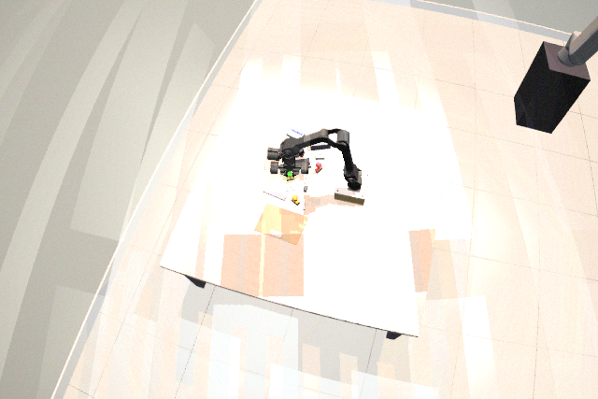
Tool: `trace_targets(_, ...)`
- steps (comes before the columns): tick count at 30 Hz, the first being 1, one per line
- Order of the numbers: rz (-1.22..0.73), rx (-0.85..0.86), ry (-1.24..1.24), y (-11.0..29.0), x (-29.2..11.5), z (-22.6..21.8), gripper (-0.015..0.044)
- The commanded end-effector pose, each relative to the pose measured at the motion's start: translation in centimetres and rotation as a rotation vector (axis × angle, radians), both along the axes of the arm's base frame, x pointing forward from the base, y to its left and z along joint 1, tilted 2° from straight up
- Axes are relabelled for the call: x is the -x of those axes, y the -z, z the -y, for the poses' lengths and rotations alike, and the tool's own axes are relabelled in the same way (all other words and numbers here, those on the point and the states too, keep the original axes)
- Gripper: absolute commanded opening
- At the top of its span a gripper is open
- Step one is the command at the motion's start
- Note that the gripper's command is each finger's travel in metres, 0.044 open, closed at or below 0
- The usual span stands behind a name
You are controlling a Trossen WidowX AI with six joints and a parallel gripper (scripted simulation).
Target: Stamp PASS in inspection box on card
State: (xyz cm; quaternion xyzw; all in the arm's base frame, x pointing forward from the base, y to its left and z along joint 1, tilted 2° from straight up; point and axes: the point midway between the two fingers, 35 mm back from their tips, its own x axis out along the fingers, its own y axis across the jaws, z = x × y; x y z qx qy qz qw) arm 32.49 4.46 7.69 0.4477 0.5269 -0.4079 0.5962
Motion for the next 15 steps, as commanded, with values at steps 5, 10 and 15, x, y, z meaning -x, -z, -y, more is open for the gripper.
trace_targets(5, -0.011, 0.004, 0.003, -0.2, 3.5, 0.0, 0.0)
trace_targets(10, -0.013, 0.004, 0.002, -0.1, 5.8, 0.1, 0.0)
trace_targets(15, -0.015, 0.004, 0.001, 0.1, 8.1, 0.2, 0.0)
